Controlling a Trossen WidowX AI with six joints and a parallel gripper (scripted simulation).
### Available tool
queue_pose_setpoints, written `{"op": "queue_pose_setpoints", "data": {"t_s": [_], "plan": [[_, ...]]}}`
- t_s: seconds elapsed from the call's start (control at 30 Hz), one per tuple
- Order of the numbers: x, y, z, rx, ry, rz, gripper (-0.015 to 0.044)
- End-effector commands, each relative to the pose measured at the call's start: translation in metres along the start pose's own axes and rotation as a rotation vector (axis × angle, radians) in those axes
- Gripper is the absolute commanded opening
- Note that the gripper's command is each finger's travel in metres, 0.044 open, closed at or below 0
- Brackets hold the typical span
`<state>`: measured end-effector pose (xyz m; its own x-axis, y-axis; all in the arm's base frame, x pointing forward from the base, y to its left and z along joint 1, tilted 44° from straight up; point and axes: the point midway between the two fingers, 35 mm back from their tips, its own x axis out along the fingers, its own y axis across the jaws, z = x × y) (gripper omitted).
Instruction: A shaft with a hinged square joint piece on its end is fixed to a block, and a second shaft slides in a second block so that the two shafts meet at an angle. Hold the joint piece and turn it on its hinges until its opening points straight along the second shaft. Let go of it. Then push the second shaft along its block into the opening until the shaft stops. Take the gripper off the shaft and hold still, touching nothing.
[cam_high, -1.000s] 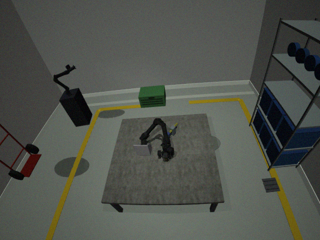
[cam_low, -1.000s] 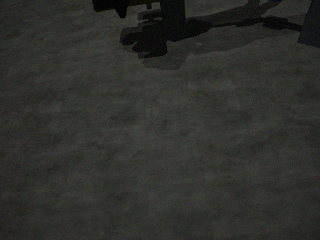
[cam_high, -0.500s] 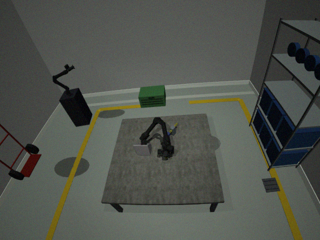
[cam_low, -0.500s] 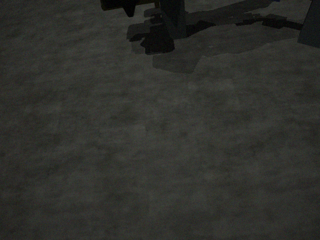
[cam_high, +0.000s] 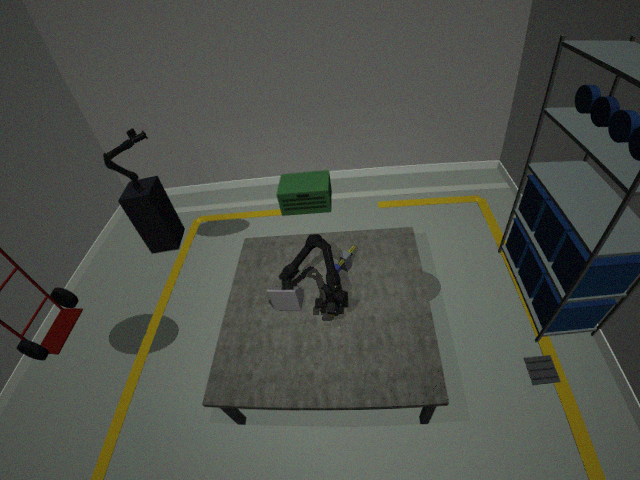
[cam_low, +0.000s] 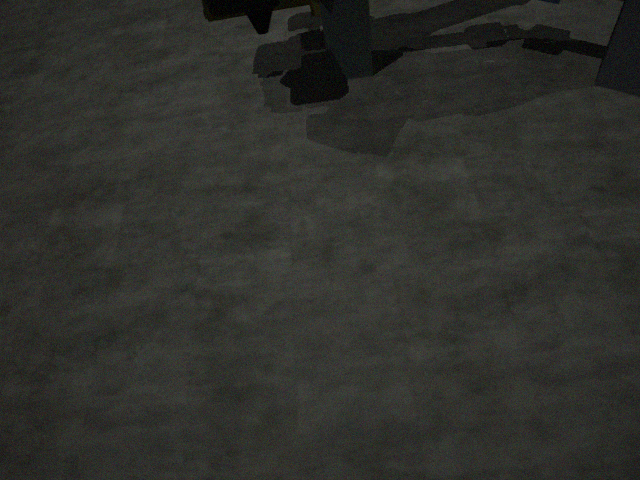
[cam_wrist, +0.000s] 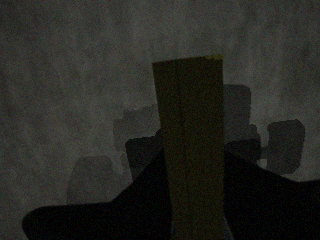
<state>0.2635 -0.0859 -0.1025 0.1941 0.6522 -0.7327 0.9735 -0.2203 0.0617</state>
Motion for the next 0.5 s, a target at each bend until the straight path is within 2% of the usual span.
{"op": "queue_pose_setpoints", "data": {"t_s": [0.0, 0.03, 0.13, 0.3, 0.47], "plan": [[0.0, 0.0001, 0.0, 0.0, 0.0, 0.0, 0.0], [0.0, 0.0001, 0.0, 0.0, 0.0, 0.0, 0.0], [0.0, 0.0001, 0.0, 0.0, 0.0, 0.0, 0.0067], [0.0, 0.0001, 0.0, 0.0, 0.0, 0.0, 0.0067], [0.0, 0.0001, 0.0, 0.0, 0.0, 0.0, 0.0198]]}}
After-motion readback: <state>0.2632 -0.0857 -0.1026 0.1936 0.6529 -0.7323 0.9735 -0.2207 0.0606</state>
